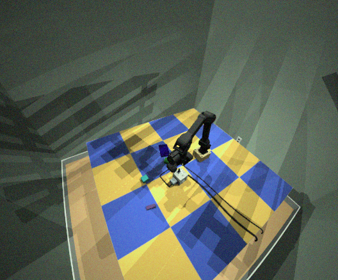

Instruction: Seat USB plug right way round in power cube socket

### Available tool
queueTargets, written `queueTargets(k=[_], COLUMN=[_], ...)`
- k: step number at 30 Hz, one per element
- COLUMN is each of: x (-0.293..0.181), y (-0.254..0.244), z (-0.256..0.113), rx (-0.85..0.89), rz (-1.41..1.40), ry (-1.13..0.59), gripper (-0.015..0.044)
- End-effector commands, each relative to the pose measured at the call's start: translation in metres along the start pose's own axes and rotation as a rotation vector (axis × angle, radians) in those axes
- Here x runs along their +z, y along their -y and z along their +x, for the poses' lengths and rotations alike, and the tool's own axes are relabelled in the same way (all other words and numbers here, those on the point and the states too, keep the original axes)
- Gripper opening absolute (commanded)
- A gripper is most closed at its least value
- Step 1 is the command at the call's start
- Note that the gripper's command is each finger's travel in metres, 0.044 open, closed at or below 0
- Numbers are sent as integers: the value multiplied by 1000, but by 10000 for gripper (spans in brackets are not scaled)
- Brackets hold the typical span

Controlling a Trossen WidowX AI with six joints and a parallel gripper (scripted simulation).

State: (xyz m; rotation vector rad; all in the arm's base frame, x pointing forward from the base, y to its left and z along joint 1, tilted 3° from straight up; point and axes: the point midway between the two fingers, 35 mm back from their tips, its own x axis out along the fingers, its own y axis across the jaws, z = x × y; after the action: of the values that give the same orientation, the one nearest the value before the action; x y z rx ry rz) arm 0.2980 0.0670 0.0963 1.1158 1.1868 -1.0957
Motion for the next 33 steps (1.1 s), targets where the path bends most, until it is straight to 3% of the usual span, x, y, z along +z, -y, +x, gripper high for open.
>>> queueTargets(k=[1,9,26,33], x=[0,0,0,0], y=[2,2,1,1], z=[7,8,6,6], rx=[-7,-7,-4,-4], rz=[4,4,1,1], ry=[-2,-2,1,1], gripper=[440,440,0,0])
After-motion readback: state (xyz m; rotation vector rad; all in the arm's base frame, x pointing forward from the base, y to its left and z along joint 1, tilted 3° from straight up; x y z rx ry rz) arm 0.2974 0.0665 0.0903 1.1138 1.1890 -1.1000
